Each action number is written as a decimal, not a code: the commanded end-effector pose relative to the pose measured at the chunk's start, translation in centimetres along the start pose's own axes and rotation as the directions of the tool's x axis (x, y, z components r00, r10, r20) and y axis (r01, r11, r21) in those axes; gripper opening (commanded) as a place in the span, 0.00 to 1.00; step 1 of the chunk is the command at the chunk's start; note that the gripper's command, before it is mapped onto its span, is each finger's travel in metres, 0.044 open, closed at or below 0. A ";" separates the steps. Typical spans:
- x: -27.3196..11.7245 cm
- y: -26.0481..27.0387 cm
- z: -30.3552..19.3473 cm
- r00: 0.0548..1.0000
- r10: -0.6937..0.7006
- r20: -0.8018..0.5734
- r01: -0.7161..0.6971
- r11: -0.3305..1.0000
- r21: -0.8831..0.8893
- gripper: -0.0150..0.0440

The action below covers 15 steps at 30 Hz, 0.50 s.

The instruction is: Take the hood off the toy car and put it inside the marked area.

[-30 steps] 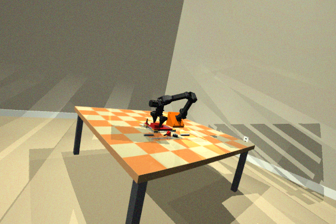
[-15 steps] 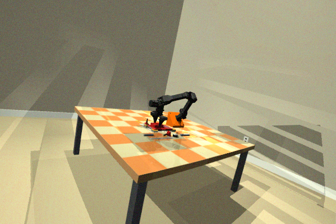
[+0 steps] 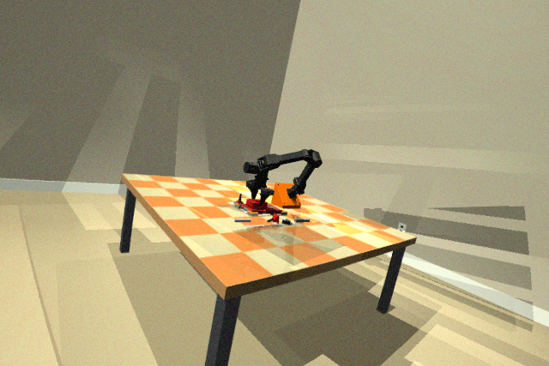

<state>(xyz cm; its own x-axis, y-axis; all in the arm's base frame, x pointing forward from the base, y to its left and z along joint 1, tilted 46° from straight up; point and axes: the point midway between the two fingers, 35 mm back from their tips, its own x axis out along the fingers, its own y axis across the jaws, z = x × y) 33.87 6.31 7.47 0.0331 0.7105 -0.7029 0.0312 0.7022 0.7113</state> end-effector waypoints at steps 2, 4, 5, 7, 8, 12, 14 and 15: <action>-0.5 0.0 0.2 1.000 -0.003 0.005 0.003 1.000 -0.006 0.25; -0.7 0.0 0.2 1.000 -0.003 0.005 0.003 1.000 -0.006 0.25; -0.7 0.0 0.2 1.000 -0.003 0.005 0.003 1.000 -0.006 0.25; -0.9 0.0 0.2 1.000 -0.003 0.005 0.003 1.000 -0.006 0.25; -0.9 0.0 0.2 1.000 -0.003 0.005 0.003 1.000 -0.006 0.25; -1.2 0.0 0.2 1.000 -0.003 0.005 0.003 1.000 -0.006 0.25; -1.3 0.0 0.1 1.000 -0.003 0.005 0.003 1.000 -0.006 0.25; -1.4 0.0 0.1 1.000 -0.003 0.005 0.003 1.000 -0.006 0.25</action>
<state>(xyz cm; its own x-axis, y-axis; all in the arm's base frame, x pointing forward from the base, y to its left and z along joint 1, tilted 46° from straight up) 33.79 5.63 8.15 0.0316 0.7122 -0.7013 0.0337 0.7005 0.7129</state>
